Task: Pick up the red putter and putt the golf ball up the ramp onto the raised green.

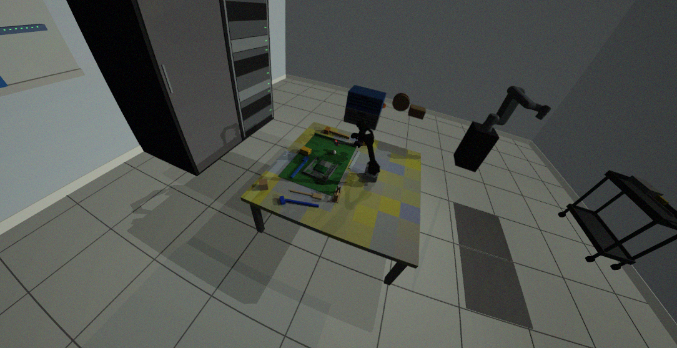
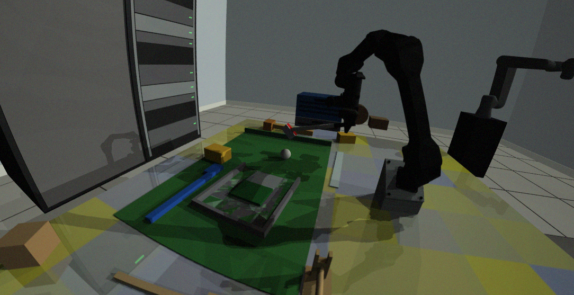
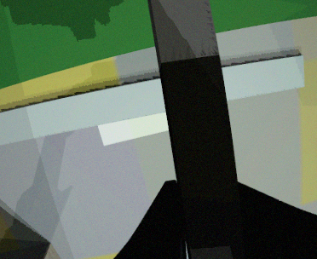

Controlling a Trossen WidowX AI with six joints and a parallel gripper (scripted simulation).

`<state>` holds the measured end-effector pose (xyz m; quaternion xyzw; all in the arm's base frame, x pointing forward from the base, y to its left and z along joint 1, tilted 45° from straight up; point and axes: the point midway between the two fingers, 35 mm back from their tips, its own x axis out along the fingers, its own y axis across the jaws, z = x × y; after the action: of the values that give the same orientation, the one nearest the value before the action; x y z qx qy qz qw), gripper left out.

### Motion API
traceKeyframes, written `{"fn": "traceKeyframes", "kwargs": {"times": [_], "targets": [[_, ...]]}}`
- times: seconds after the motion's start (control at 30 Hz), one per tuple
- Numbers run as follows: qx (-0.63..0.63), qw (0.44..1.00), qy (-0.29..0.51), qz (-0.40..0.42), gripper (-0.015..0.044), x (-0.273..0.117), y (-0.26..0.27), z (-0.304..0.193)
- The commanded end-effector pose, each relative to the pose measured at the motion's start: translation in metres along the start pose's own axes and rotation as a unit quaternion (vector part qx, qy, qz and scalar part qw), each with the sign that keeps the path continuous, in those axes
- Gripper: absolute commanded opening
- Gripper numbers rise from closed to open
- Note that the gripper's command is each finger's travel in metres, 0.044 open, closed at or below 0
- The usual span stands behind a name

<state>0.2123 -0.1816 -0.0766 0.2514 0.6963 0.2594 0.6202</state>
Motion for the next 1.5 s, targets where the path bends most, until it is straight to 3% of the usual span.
{"fn": "traceKeyframes", "kwargs": {"times": [0.0, 0.2, 1.03, 1.47], "targets": [[0.007, 1.0, 0.001, 0.003, 0.0, 0.013, -0.002, -0.001], [0.007, 1.0, 0.001, 0.003, 0.0, 0.038, -0.002, -0.001], [0.007, 1.0, 0.001, 0.003, 0.0, 0.068, -0.001, -0.001], [0.003, 1.0, 0.003, -0.001, 0.0, 0.065, -0.002, -0.001]]}}
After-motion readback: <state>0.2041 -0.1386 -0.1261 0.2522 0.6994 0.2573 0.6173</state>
